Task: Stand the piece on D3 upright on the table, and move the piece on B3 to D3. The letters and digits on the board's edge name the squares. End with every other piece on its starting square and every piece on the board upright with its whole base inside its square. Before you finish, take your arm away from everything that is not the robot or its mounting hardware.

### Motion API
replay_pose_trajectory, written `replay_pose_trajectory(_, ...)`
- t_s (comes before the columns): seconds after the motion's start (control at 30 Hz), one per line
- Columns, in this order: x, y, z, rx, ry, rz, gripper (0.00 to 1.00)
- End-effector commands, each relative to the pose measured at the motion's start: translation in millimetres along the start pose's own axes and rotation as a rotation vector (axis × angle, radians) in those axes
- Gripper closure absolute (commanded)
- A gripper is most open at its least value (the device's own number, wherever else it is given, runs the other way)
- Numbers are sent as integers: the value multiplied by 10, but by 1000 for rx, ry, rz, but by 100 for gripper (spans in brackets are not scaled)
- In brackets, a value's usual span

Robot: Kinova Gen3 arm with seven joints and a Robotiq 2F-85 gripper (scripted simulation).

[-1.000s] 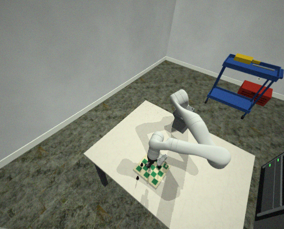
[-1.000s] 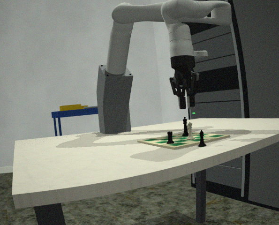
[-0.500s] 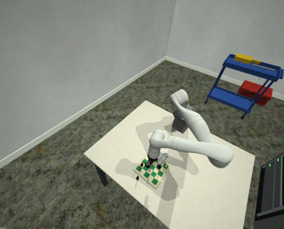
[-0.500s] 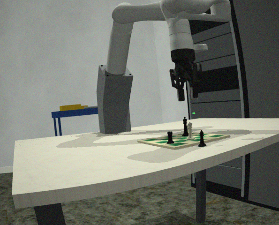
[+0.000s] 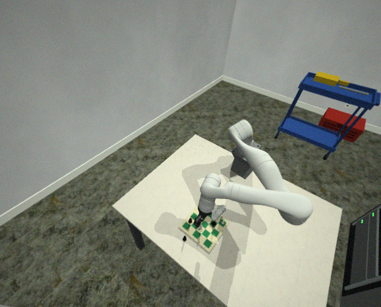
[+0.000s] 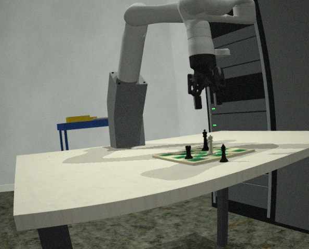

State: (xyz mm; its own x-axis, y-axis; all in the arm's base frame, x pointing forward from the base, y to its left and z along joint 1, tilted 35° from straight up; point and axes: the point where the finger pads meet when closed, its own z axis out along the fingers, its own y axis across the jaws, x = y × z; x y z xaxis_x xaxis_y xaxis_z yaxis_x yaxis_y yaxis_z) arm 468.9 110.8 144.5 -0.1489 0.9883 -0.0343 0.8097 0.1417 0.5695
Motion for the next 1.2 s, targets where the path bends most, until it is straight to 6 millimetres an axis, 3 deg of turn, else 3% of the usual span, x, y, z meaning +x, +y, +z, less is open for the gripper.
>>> replay_pose_trajectory(0.0, 1, 3, -4, -1, 1, 0, 0)
replay_pose_trajectory(0.23, 1, 3, -62, -1, 0, 0, 0)
replay_pose_trajectory(0.83, 1, 3, -584, -1, 1, 0, 0)
replay_pose_trajectory(1.17, 1, 3, -636, -1, 1, 0, 0)
